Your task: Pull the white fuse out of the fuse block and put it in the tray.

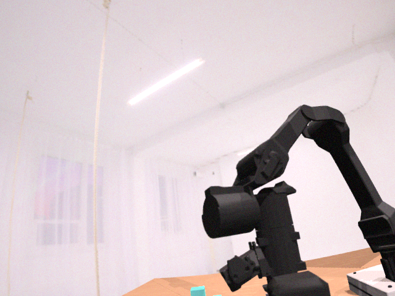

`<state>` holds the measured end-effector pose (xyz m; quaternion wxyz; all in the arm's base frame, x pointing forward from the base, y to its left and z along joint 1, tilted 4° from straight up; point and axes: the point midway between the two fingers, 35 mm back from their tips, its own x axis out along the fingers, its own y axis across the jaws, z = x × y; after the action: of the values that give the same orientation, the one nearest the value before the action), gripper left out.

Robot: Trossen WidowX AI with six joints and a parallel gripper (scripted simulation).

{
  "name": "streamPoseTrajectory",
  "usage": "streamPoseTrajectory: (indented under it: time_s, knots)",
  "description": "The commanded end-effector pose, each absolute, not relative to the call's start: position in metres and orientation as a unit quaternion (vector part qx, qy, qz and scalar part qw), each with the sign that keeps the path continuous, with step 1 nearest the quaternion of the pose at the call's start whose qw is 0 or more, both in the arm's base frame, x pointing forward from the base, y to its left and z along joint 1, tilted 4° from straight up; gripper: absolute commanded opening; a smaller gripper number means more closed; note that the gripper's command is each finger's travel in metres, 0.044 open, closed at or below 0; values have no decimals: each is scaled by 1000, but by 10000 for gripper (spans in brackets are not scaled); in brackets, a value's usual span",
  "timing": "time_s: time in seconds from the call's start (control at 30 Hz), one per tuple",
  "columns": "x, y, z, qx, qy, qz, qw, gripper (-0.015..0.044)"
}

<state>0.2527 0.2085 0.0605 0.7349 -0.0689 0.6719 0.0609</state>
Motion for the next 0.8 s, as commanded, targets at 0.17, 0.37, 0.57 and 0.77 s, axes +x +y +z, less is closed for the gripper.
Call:
streamPoseTrajectory:
  time_s: [0.17,0.37,0.57,0.77]
  knots:
    - [253,209,61,-69,672,61,735,210]
    - [252,209,73,-69,672,60,735,330]
    - [249,208,97,-70,673,59,734,330]
    - [249,208,97,-70,673,59,734,330]
